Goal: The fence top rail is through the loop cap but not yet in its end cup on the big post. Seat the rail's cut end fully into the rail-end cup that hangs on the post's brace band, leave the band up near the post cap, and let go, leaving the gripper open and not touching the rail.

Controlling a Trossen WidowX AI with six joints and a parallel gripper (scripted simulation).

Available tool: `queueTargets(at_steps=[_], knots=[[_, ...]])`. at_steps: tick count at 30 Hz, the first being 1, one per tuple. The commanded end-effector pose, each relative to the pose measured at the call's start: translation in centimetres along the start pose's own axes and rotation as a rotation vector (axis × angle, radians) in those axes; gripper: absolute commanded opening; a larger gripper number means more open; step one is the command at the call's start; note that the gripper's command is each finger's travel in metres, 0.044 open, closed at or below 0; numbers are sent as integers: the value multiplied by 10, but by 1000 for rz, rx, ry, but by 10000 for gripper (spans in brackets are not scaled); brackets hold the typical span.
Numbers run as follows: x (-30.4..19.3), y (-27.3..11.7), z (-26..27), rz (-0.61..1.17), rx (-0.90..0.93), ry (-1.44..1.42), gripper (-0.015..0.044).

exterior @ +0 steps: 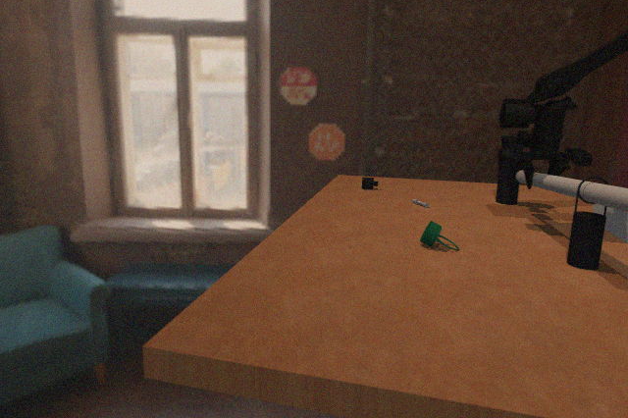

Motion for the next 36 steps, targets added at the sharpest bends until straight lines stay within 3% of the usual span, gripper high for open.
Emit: queueTargets(at_steps=[1,36], knots=[[7,-21,-1,-68,26,13,0],[7,-19,0,-53,8,8,0]])
Point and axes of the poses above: the point midway between the two fingers, 35 mm back from their tips, its own y axis out along the fingers, its own z axis across the jaws, x = y × z, the point moved 6 cm from there along -y, back along the fingers, and after that the axes turned 1 degree about -y, right-handed, at the moved point
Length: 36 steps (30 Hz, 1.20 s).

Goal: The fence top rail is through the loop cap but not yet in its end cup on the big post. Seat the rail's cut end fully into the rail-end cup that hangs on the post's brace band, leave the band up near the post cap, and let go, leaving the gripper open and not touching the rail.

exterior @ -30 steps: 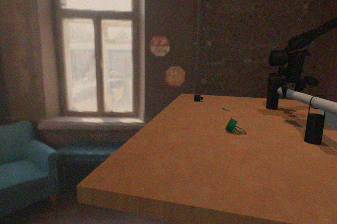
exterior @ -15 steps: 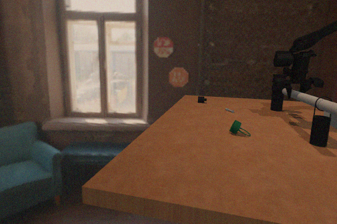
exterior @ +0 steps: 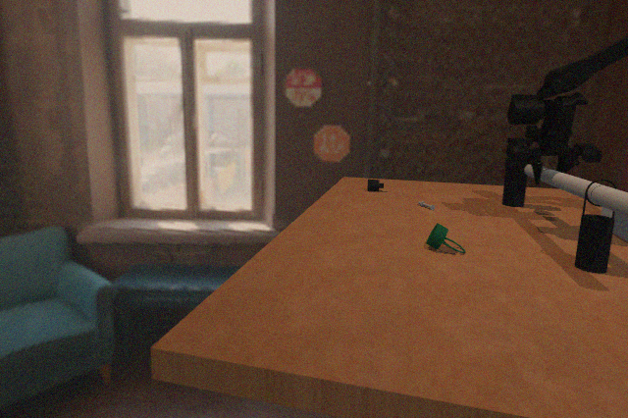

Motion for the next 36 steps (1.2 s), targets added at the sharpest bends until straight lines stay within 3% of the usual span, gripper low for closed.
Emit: queueTargets(at_steps=[1,36], knots=[[2,-4,3,-4,7,-1,0],[18,-3,7,-1,-5,-8,0]])
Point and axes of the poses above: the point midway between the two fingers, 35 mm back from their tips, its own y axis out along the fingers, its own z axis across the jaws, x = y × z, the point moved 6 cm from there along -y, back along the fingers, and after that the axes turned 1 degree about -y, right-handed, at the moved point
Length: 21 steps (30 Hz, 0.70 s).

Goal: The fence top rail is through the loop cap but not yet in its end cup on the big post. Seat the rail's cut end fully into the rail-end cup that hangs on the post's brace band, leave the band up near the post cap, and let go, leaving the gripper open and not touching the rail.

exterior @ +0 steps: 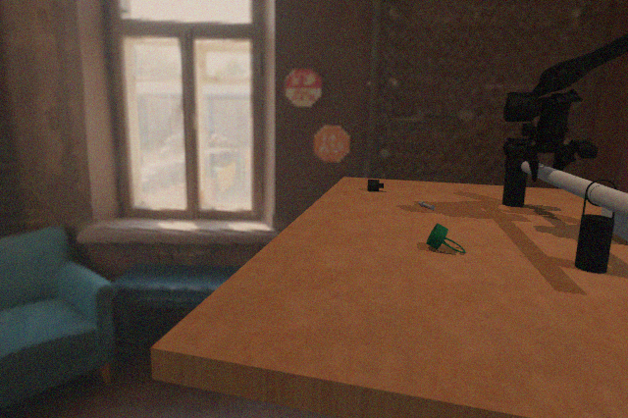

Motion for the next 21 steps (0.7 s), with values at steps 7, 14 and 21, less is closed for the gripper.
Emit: queueTargets(at_steps=[7,14,21], knots=[[14,4,-1,-9,0,3,0],[14,4,-1,-9,0,3,0],[14,4,-1,-9,0,3,0]])
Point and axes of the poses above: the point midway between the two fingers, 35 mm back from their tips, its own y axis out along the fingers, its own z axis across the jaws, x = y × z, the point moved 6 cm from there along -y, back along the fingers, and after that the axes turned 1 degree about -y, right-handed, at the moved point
